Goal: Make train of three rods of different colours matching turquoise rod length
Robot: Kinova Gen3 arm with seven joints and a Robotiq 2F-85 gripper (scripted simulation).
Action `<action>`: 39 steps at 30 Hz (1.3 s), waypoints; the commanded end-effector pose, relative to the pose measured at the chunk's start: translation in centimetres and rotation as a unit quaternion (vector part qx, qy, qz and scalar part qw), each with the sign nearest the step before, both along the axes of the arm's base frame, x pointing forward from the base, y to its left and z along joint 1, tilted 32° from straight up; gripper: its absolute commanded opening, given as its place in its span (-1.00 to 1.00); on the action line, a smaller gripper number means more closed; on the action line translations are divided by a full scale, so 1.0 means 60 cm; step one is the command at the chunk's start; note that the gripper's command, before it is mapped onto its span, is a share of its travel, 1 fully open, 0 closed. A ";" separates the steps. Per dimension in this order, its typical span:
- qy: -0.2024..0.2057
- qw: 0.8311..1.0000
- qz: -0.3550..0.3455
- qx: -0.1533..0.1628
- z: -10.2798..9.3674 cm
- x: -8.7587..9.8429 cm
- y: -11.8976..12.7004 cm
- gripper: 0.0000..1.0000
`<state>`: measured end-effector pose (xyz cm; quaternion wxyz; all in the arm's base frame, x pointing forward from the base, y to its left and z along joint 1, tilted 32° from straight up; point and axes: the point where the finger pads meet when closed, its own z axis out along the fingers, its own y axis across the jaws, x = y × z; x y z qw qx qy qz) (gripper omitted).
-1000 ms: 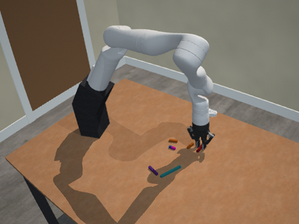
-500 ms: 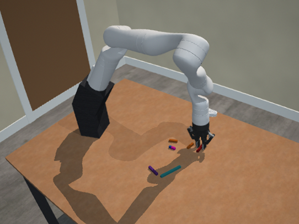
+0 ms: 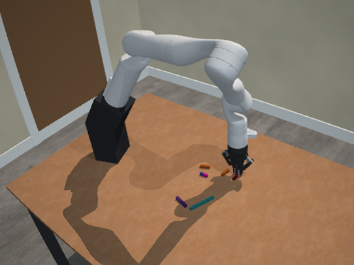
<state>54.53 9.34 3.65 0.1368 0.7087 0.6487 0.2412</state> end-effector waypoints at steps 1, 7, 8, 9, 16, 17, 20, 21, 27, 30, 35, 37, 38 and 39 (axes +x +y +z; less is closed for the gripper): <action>-0.001 1.000 0.000 0.000 0.001 0.000 0.000 -0.91; -0.001 1.000 0.000 0.000 0.001 0.000 0.000 -0.91; -0.001 1.000 0.000 0.000 0.001 0.000 0.000 -0.91; -0.001 1.000 0.000 0.000 0.001 0.000 0.000 -0.91; -0.001 1.000 0.000 0.000 0.001 0.000 0.000 -0.91; -0.001 1.000 0.000 0.000 0.001 0.000 0.000 -0.91; -0.001 1.000 0.000 0.000 0.001 0.000 0.000 -0.91; -0.001 1.000 0.000 0.000 0.001 0.000 0.000 -0.91; -0.001 1.000 0.000 0.000 0.013 -0.007 -0.002 -0.91; -0.001 1.000 0.000 0.000 0.031 -0.018 -0.004 -0.91; -0.001 1.000 0.000 0.000 0.054 -0.032 -0.008 -0.91; -0.001 1.000 0.000 0.000 0.072 -0.043 -0.010 -0.91; -0.001 1.000 0.000 0.000 0.081 -0.049 -0.011 -0.91; -0.001 1.000 0.000 0.000 0.090 -0.054 -0.013 -0.91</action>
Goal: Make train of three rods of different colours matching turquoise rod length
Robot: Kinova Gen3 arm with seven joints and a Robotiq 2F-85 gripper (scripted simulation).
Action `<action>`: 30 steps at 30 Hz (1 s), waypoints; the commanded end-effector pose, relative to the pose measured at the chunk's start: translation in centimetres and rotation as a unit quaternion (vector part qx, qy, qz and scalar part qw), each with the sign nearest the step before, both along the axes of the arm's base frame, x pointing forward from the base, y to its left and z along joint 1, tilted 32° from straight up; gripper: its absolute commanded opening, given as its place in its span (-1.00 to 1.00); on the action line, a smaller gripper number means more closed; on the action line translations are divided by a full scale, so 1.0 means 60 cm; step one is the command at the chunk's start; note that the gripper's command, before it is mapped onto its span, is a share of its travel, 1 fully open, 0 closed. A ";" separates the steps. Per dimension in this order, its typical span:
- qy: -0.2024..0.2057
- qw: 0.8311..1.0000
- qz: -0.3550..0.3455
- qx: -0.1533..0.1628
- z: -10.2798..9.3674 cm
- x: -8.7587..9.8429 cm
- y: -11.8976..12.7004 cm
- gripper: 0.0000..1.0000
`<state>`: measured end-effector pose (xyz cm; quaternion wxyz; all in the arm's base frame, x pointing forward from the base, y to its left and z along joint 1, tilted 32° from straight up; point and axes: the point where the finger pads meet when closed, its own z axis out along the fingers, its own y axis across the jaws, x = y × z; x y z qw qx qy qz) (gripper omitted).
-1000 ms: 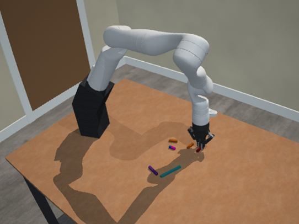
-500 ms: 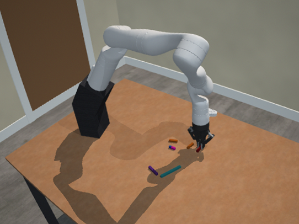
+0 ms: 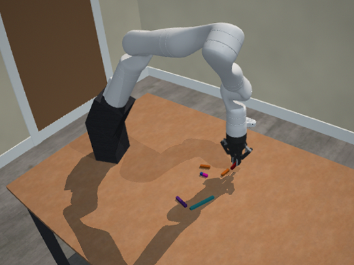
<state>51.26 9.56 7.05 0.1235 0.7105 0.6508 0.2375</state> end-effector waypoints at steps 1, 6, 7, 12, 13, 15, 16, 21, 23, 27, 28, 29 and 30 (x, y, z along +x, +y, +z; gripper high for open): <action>-0.013 1.000 -0.003 -0.007 0.041 -0.005 -0.017 -0.91; -0.013 1.000 -0.003 -0.007 0.070 -0.023 -0.021 -0.91; -0.013 1.000 -0.003 -0.007 0.074 -0.025 -0.022 -0.91; -0.013 1.000 -0.003 -0.007 0.082 -0.029 -0.023 -0.91; -0.013 1.000 -0.003 -0.007 0.083 -0.030 -0.023 -0.91; -0.013 1.000 -0.003 -0.007 0.085 -0.031 -0.023 -0.91; -0.013 1.000 -0.003 -0.007 0.085 -0.032 -0.023 -0.91; -0.013 1.000 -0.003 -0.007 0.085 -0.032 -0.024 -0.91; -0.013 1.000 -0.003 -0.007 0.085 -0.032 -0.024 -0.91; -0.013 1.000 -0.003 -0.007 0.085 -0.032 -0.024 -0.91; -0.013 1.000 -0.003 -0.007 0.085 -0.032 -0.024 -0.91; -0.012 1.000 -0.003 -0.007 0.085 -0.032 -0.024 -0.91; -0.012 1.000 -0.004 -0.007 0.085 -0.032 -0.024 -0.91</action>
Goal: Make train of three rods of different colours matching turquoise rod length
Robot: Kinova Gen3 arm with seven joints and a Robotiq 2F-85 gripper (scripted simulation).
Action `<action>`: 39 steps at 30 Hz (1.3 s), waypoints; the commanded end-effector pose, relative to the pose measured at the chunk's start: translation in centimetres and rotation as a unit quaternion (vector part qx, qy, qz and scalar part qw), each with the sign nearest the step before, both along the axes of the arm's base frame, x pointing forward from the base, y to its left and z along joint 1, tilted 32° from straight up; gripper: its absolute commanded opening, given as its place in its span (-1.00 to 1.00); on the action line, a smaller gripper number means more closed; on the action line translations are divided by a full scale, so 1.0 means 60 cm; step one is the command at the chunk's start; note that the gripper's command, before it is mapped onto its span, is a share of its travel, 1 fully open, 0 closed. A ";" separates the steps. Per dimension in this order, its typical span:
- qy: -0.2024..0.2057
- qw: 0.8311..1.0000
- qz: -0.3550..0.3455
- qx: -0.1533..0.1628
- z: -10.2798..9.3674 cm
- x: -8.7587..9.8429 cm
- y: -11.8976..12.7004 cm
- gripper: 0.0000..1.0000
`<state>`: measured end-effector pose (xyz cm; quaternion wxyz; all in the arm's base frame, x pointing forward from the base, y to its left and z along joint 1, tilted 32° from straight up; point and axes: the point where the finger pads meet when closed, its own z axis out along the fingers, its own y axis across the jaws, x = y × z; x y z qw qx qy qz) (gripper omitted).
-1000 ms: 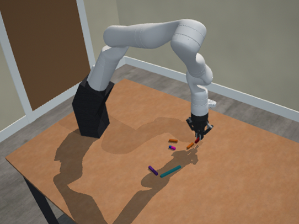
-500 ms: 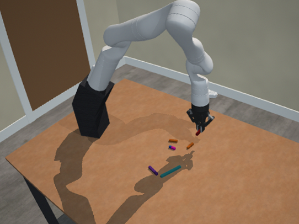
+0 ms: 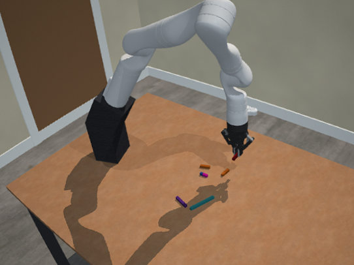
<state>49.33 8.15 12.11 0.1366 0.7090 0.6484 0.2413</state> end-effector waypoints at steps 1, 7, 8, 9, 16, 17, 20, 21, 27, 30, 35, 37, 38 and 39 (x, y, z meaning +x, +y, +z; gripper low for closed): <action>0.000 1.000 -0.001 0.000 0.001 0.000 0.000 -0.91; 0.003 1.000 -0.012 0.006 -0.002 -0.002 -0.003 -0.91; 0.004 1.000 -0.016 0.008 -0.003 -0.003 -0.004 -0.91; 0.005 1.000 -0.020 0.010 -0.005 -0.004 -0.005 -0.91; 0.012 0.999 -0.047 0.024 -0.012 -0.010 -0.011 -0.91; 0.013 0.998 -0.055 0.028 -0.014 -0.011 -0.012 -0.91; 0.019 0.996 -0.079 0.041 -0.020 -0.016 -0.018 -0.91; 0.021 0.995 -0.089 0.046 -0.022 -0.018 -0.020 -0.91; 0.035 0.984 -0.155 0.081 -0.036 -0.031 -0.033 -0.91; 0.040 0.978 -0.180 0.095 -0.041 -0.035 -0.037 -0.91; 0.049 0.963 -0.234 0.124 -0.051 -0.045 -0.047 -0.91; 0.054 0.953 -0.262 0.140 -0.055 -0.050 -0.051 -0.91; 0.056 0.948 -0.276 0.148 -0.057 -0.052 -0.054 -0.91; 0.058 0.942 -0.290 0.156 -0.059 -0.055 -0.056 -0.91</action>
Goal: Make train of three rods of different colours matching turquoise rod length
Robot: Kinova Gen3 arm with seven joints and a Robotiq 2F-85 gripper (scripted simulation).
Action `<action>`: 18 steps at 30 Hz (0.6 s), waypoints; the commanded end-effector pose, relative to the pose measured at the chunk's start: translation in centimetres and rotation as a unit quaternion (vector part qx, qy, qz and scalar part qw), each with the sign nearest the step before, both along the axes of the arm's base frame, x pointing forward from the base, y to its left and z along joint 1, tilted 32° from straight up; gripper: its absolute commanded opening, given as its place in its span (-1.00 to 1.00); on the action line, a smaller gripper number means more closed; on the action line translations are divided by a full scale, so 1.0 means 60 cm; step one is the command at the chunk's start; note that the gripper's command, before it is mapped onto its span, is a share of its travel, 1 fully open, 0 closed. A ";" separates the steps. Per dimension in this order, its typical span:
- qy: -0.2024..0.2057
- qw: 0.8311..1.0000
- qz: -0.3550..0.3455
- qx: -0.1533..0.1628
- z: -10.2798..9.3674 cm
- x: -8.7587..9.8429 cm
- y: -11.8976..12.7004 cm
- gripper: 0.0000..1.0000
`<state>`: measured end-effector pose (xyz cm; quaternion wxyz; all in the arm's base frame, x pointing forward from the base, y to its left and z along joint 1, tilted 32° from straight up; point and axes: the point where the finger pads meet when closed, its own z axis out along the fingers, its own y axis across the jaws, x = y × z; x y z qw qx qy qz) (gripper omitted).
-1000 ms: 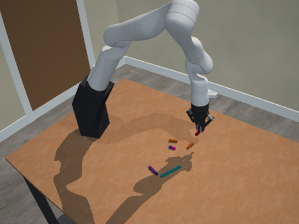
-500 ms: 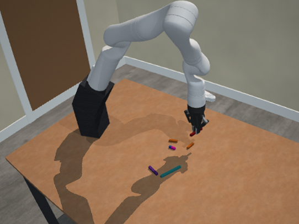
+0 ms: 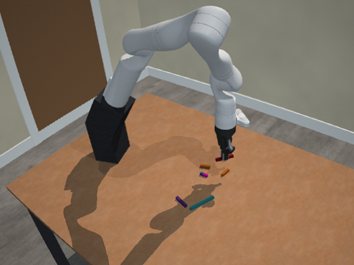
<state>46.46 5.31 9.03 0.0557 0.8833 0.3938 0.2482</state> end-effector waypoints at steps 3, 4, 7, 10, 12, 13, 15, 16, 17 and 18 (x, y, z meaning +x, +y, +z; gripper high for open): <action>0.009 0.997 -0.064 0.035 -0.012 -0.014 -0.015 -0.91; 0.010 0.996 -0.079 0.044 -0.014 -0.016 -0.017 -0.91; 0.015 0.990 -0.124 0.070 -0.017 -0.022 -0.023 -0.91; 0.016 0.987 -0.139 0.078 -0.018 -0.023 -0.025 -0.91; 0.018 0.981 -0.168 0.095 -0.019 -0.027 -0.028 -0.91; 0.019 0.978 -0.182 0.103 -0.020 -0.028 -0.030 -0.91; 0.021 0.970 -0.208 0.120 -0.021 -0.031 -0.033 -0.91; 0.022 0.967 -0.221 0.128 -0.021 -0.032 -0.035 -0.91; 0.023 0.963 -0.234 0.135 -0.021 -0.034 -0.036 -0.91; 0.023 0.959 -0.245 0.143 -0.021 -0.035 -0.038 -0.91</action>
